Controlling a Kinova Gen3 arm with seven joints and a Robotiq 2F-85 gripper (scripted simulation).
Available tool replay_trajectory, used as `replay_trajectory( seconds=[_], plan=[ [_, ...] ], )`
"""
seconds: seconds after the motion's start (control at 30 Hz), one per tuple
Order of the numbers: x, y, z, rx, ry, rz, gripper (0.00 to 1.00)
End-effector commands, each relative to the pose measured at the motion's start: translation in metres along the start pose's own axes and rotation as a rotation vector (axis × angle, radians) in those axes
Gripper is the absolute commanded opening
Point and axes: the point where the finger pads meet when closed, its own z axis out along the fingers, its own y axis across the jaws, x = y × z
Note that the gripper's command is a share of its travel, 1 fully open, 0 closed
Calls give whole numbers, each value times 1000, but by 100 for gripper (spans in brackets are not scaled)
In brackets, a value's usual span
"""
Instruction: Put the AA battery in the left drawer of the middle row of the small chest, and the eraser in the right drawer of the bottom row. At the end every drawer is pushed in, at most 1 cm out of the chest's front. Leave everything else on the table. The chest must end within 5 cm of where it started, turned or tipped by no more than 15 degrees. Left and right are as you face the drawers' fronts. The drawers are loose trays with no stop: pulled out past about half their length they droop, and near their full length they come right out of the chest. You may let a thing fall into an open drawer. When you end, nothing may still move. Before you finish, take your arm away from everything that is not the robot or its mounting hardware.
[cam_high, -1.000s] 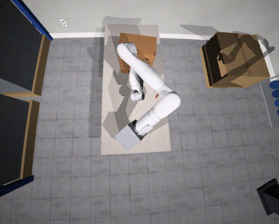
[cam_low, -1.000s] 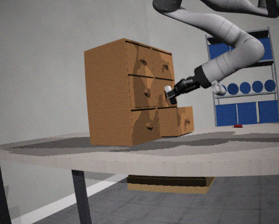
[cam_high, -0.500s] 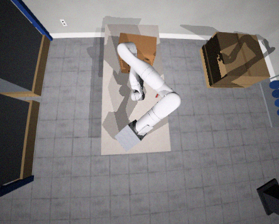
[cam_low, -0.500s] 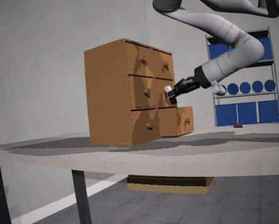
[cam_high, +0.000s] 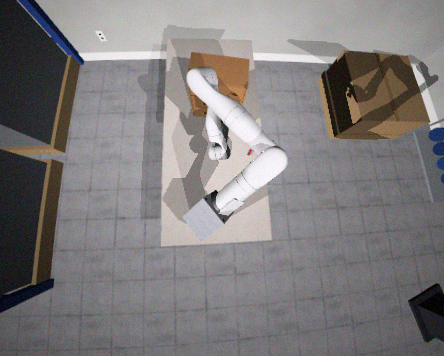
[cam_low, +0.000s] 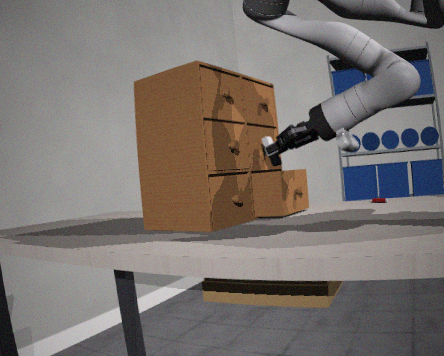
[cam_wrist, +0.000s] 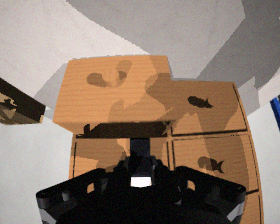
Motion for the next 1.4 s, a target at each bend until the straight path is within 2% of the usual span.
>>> replay_trajectory(
  seconds=[0.0, 0.23, 0.33, 0.43, 0.6, 1.37],
  plan=[
    [-1, 0, 0, 0, -1, 1, 19],
    [-1, 0, 0, 0, -1, 1, 19],
    [-1, 0, 0, 0, -1, 1, 27],
    [-1, 0, 0, 0, -1, 1, 27],
    [-1, 0, 0, 0, -1, 1, 38],
    [-1, 0, 0, 0, -1, 1, 38]
  ],
)
